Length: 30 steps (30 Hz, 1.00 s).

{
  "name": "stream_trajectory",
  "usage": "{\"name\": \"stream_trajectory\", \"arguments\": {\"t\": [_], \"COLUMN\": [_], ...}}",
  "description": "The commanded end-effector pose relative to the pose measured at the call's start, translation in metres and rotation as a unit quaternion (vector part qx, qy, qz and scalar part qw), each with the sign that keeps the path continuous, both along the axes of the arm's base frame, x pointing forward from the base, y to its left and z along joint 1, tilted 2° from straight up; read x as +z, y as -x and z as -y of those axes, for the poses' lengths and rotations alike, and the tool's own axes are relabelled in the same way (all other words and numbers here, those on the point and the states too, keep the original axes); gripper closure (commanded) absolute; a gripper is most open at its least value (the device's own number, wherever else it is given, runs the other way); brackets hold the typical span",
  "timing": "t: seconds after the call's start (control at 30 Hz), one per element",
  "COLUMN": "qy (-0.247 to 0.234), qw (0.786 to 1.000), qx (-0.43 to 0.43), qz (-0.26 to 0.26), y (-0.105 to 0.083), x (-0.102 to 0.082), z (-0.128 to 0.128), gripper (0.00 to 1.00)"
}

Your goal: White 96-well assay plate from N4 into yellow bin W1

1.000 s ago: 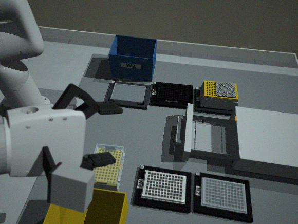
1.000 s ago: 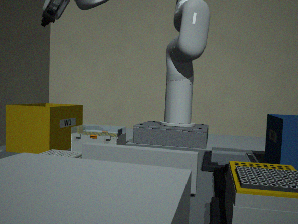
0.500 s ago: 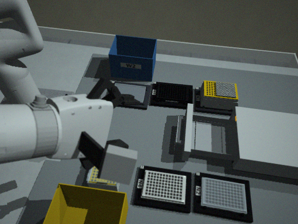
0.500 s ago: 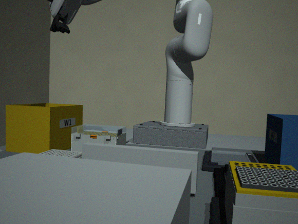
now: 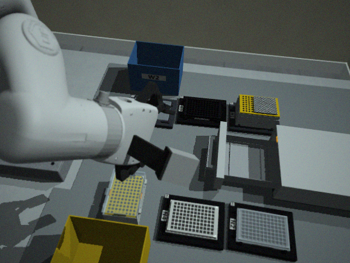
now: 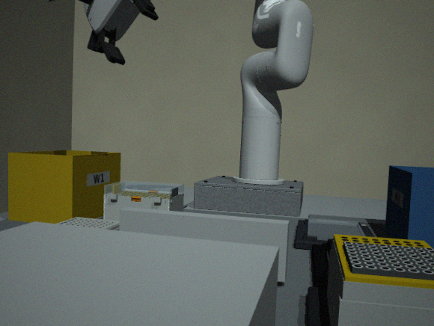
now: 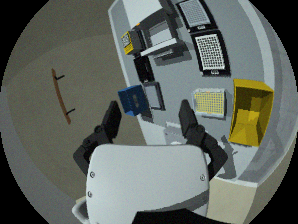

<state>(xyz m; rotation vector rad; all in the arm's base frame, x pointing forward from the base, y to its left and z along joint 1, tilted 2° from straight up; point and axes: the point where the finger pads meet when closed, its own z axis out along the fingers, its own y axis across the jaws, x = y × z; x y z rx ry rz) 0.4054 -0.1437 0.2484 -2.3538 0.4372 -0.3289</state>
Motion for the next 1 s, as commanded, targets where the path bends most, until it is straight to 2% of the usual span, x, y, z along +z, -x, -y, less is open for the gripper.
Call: {"name": "stream_trajectory", "arguments": {"t": [0.0,0.27,0.33,0.43,0.5,0.83,0.9,0.97], "qy": [0.010,0.071,0.071,0.107,0.109,0.229,0.229,0.259], "qw": [1.000,0.992,0.992,0.985,0.985,0.951,0.951,0.942], "qx": [0.011,0.061,0.061,0.084,0.085,0.144,0.144,0.156], "qz": [-0.017,-0.082,-0.082,-0.107,-0.108,-0.147,-0.147,-0.148], "y": [-0.001,-0.002,-0.002,-0.002,-0.003,-0.010,-0.010,-0.013], "x": [-0.009,-0.028,-0.028,-0.035,-0.038,-0.052,-0.052,-0.054], "z": [-0.016,-0.047,-0.047,-0.061,-0.066,-0.109,-0.109,-0.119], "gripper": [0.00,0.00,0.00,0.00,0.00,0.00,0.00,0.00]}}
